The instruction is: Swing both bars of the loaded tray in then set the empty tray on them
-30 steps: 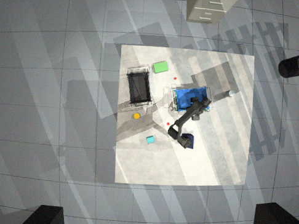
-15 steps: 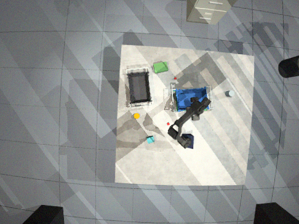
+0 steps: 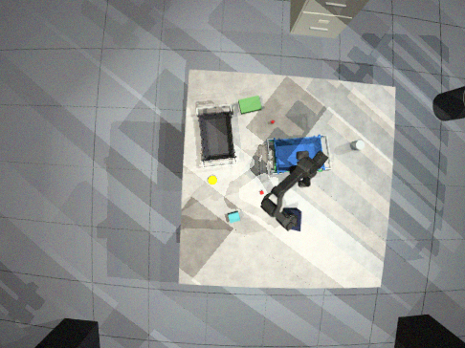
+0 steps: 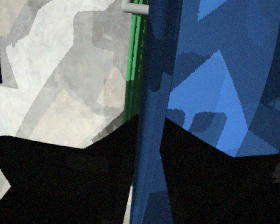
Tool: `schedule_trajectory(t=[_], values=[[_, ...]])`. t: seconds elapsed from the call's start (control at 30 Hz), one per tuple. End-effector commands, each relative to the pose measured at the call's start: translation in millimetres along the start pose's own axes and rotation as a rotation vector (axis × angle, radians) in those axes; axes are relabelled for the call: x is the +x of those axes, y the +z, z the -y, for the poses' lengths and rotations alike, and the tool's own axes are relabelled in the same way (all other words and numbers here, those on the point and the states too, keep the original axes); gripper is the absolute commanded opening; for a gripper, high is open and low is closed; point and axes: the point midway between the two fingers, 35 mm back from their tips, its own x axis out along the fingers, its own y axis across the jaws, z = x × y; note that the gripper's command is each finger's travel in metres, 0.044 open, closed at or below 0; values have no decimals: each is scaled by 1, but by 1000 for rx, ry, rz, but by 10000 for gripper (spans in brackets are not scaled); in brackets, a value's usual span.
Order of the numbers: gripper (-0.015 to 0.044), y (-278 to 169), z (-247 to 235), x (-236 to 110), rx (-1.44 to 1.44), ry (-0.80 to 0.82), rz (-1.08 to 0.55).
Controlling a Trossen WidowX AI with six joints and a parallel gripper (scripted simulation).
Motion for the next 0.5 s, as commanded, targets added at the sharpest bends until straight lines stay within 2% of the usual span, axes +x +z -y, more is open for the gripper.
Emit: schedule_trajectory(t=[0.0, 0.47], values=[[0, 0, -7, 9, 20, 29, 0], [0, -1, -9, 12, 24, 36, 0]])
